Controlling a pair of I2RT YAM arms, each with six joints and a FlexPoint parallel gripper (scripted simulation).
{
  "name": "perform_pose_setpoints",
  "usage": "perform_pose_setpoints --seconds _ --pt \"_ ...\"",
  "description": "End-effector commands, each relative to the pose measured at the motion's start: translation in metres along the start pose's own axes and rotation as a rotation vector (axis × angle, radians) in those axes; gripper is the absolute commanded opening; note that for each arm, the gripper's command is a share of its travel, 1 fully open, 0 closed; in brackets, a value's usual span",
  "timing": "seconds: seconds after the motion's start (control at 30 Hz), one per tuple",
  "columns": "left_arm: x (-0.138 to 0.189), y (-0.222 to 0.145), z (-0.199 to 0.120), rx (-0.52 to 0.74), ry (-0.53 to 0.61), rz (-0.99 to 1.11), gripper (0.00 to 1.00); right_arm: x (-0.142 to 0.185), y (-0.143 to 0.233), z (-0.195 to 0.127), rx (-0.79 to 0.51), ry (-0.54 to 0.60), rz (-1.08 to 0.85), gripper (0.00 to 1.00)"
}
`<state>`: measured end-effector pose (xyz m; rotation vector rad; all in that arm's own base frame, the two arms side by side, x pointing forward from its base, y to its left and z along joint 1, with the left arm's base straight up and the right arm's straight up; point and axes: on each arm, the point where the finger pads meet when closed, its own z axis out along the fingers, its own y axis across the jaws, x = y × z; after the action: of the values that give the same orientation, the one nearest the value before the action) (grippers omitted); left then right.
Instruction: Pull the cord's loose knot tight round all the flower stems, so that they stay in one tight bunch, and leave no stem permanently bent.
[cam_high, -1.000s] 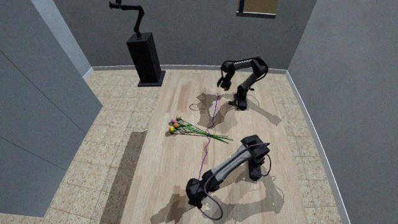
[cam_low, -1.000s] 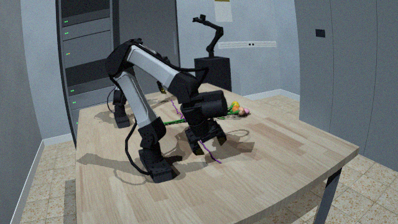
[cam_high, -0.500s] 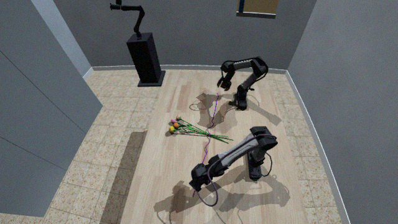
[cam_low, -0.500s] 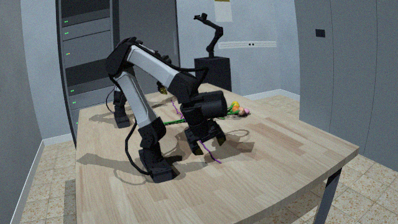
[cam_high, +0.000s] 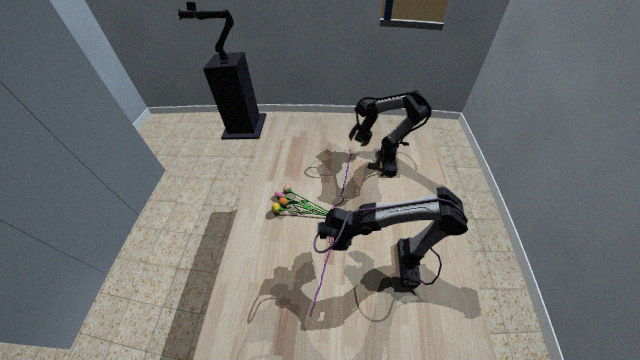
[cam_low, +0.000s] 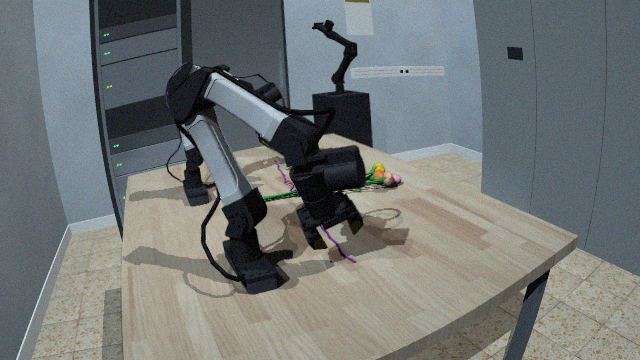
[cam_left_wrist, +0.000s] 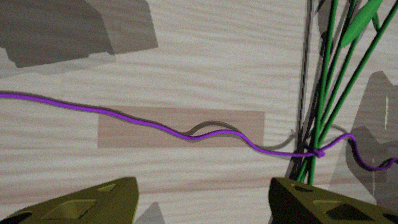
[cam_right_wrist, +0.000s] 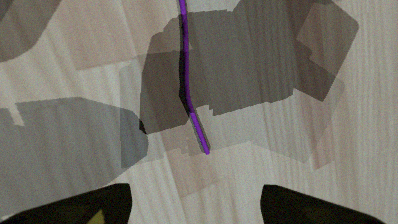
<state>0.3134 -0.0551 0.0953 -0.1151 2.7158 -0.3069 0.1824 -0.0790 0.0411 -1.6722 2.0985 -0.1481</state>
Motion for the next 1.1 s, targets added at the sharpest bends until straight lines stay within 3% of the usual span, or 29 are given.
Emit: perform_pose_setpoints --seconds 0.0,0.47,1.07 --pt "0.007 -0.031 -0.011 -0.029 -0.004 0.221 0.65 0.000 0.003 0.001 -0.012 -0.007 0.011 0.65" --pt "0.035 -0.124 -0.009 0.031 0.045 0.646 0.65 0.000 0.003 0.001 -0.012 -0.007 0.011 0.65" --pt "0.034 -0.136 -0.015 0.049 0.024 0.666 0.65 0.000 0.003 0.001 -0.012 -0.007 0.011 0.65"
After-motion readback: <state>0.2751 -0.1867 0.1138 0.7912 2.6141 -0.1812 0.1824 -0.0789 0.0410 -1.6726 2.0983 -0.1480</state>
